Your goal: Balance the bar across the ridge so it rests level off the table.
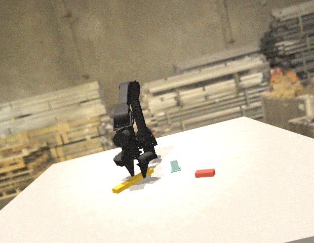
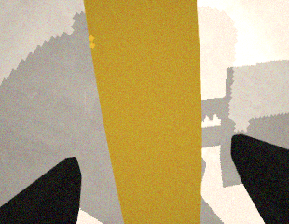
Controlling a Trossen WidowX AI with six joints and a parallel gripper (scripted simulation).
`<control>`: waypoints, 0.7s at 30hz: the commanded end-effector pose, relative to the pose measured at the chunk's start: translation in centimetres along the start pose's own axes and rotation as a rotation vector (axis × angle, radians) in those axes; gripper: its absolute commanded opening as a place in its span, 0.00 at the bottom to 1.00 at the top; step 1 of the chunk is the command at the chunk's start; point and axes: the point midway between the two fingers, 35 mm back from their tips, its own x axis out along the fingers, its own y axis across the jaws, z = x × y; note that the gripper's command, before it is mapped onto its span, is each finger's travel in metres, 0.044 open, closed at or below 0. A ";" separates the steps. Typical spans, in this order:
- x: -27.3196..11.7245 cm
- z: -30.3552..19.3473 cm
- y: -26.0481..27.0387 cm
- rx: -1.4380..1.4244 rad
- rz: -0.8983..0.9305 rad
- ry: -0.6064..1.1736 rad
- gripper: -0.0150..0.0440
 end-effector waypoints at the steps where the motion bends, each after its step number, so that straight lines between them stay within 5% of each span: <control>1: 0.1 -0.1 0.0 0.005 0.002 0.004 0.79; 7: 0.1 -0.1 0.0 0.005 0.002 0.004 0.79; 14: 0.1 0.0 0.0 0.000 -0.001 0.002 0.48; 21: 0.1 0.0 0.0 0.000 -0.001 0.002 0.40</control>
